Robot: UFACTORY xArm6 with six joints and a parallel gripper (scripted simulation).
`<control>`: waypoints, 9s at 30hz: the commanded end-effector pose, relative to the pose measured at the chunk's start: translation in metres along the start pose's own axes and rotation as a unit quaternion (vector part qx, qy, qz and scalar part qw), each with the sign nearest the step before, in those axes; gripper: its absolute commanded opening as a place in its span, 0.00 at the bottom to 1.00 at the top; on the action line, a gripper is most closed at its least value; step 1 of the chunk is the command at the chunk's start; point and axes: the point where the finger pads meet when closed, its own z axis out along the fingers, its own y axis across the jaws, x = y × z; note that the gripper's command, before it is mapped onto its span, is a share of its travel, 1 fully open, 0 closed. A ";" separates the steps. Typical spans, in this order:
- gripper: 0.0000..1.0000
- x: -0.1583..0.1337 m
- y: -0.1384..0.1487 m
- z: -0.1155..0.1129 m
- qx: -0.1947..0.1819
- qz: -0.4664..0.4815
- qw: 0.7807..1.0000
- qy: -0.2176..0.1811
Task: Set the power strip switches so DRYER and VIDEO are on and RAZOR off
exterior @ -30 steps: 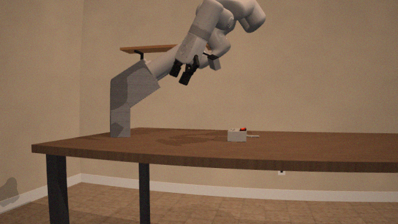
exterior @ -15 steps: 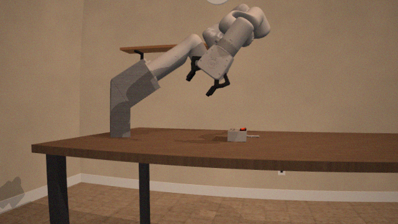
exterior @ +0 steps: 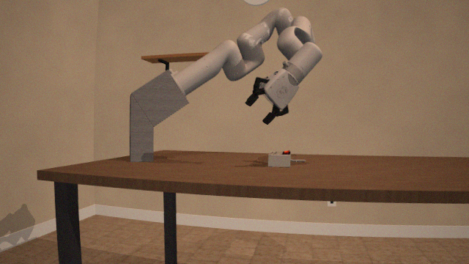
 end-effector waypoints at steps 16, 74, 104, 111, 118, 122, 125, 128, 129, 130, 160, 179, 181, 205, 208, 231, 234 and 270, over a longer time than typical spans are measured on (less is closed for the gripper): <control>1.00 0.038 0.111 -0.036 0.066 -0.477 0.873 -0.080; 1.00 0.066 0.157 -0.052 0.093 -0.647 0.749 -0.107; 1.00 0.071 0.151 -0.051 0.056 -0.618 0.776 -0.113; 1.00 0.079 0.143 -0.052 -0.034 -0.549 0.824 -0.138; 1.00 0.081 0.142 -0.056 -0.088 -0.504 0.844 -0.162; 1.00 0.081 0.142 -0.060 -0.115 -0.481 0.851 -0.177; 1.00 0.078 0.144 -0.068 -0.163 -0.438 0.859 -0.208; 1.00 0.077 0.144 -0.073 -0.183 -0.419 0.861 -0.223; 1.00 0.075 0.144 -0.077 -0.199 -0.403 0.861 -0.237; 1.00 0.075 0.144 -0.077 -0.199 -0.403 0.861 -0.237; 1.00 0.070 0.145 -0.088 -0.234 -0.364 0.861 -0.267; 1.00 0.064 0.145 -0.083 -0.286 -0.176 0.918 -0.212; 1.00 0.063 0.145 -0.082 -0.297 -0.129 0.925 -0.197; 1.00 0.044 0.145 -0.063 -0.370 0.378 0.849 -0.009; 1.00 0.041 0.145 -0.059 -0.372 0.435 0.819 0.016; 1.00 0.021 0.142 -0.032 -0.328 0.798 0.461 0.208; 1.00 0.020 0.142 -0.029 -0.314 0.830 0.400 0.231; 0.00 0.014 0.140 -0.020 -0.057 0.884 -0.293 0.359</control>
